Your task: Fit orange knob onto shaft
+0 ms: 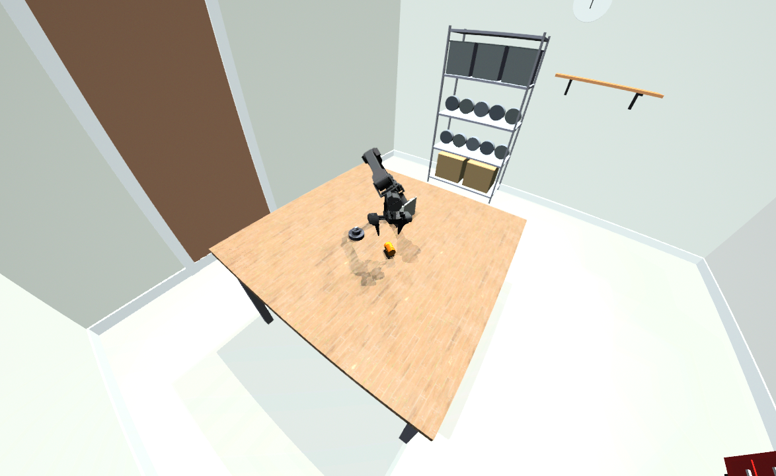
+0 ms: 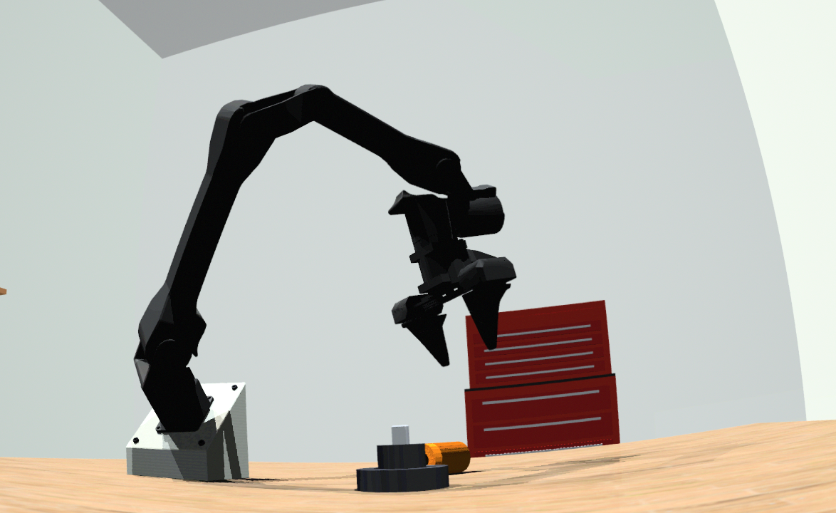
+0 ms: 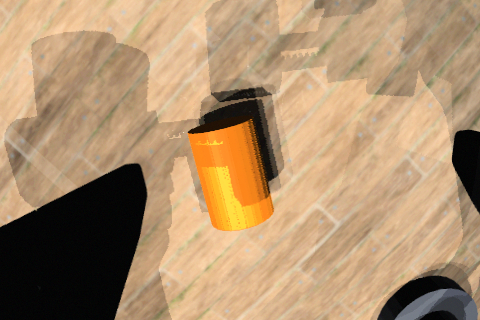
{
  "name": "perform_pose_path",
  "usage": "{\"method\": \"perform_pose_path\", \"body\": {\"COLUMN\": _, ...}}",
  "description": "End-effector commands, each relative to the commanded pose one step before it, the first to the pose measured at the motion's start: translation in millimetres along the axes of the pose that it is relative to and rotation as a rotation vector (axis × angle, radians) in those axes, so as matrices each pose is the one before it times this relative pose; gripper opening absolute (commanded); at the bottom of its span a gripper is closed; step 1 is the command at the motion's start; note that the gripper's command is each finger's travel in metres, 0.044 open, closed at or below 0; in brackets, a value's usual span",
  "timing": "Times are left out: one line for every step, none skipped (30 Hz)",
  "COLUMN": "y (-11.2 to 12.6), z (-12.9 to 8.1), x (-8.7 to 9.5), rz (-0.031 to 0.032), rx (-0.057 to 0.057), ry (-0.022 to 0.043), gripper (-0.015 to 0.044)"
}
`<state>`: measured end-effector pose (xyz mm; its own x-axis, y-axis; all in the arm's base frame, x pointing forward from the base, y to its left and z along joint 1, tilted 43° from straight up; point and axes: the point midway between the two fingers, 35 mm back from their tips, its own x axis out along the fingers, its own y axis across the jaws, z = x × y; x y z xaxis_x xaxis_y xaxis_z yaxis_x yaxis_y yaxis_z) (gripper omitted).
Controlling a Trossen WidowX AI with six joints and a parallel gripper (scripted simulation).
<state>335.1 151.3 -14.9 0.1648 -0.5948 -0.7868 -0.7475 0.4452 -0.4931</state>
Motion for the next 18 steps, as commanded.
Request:
{"method": "perform_pose_path", "body": {"y": 14.52, "z": -22.09, "x": 52.99, "rz": 0.08795, "rx": -0.0951, "ry": 0.17087, "gripper": 0.0440}}
{"method": "perform_pose_path", "body": {"y": 3.31, "z": -1.35, "x": 5.06, "rz": 0.00893, "rx": -0.0081, "ry": 0.01523, "gripper": 0.0440}}
{"method": "perform_pose_path", "body": {"y": 1.10, "z": -0.44, "x": 1.69, "rz": 0.00299, "rx": -0.0027, "ry": 0.00508, "gripper": 0.0440}}
{"method": "perform_pose_path", "body": {"y": 0.00, "z": 0.00, "x": 0.00, "rz": 0.00000, "rx": 0.0000, "ry": 0.00000, "gripper": 0.0440}}
{"method": "perform_pose_path", "body": {"y": 0.00, "z": 0.00, "x": 0.00, "rz": 0.00000, "rx": 0.0000, "ry": 0.00000, "gripper": 0.0440}}
{"method": "perform_pose_path", "body": {"y": 0.00, "z": 0.00, "x": 0.00, "rz": 0.00000, "rx": 0.0000, "ry": 0.00000, "gripper": 0.0440}}
{"method": "perform_pose_path", "body": {"y": 0.17, "z": 0.05, "x": 1.39, "rz": -0.00003, "rx": 0.0000, "ry": 0.00001, "gripper": 0.0440}}
{"method": "perform_pose_path", "body": {"y": 0.53, "z": 0.12, "x": 4.16, "rz": -0.00008, "rx": 0.0000, "ry": 0.00004, "gripper": 0.0440}}
{"method": "perform_pose_path", "body": {"y": 0.94, "z": 0.07, "x": 6.91, "rz": -0.00015, "rx": 0.0000, "ry": 0.00012, "gripper": 0.0440}}
{"method": "perform_pose_path", "body": {"y": 1.00, "z": -0.09, "x": 6.86, "rz": -0.00017, "rx": 0.0001, "ry": 0.00019, "gripper": 0.0440}}
{"method": "perform_pose_path", "body": {"y": 0.63, "z": -0.13, "x": 4.09, "rz": -0.00011, "rx": 0.0000, "ry": 0.00014, "gripper": 0.0440}}
{"method": "perform_pose_path", "body": {"y": 0.22, "z": -0.06, "x": 1.36, "rz": -0.00004, "rx": 0.0000, "ry": 0.00005, "gripper": 0.0440}}
{"method": "perform_pose_path", "body": {"y": 0.00, "z": 0.00, "x": 0.00, "rz": 0.00000, "rx": 0.0000, "ry": 0.00000, "gripper": 0.0440}}
{"method": "perform_pose_path", "body": {"y": 0.00, "z": 0.00, "x": 0.00, "rz": 0.00000, "rx": 0.0000, "ry": 0.00000, "gripper": 0.0440}}
{"method": "perform_pose_path", "body": {"y": -0.01, "z": 0.02, "x": 0.28, "rz": 0.00000, "rx": 0.0000, "ry": 0.00000, "gripper": 0.0440}}
{"method": "perform_pose_path", "body": {"y": -0.02, "z": 0.05, "x": 0.83, "rz": -0.00001, "rx": 0.0000, "ry": -0.00001, "gripper": 0.0440}}
{"method": "perform_pose_path", "body": {"y": -0.03, "z": 0.08, "x": 1.38, "rz": -0.00002, "rx": 0.0000, "ry": -0.00002, "gripper": 0.0440}}
{"method": "perform_pose_path", "body": {"y": -0.04, "z": 0.08, "x": 1.66, "rz": -0.00003, "rx": 0.0000, "ry": -0.00002, "gripper": 0.0440}}
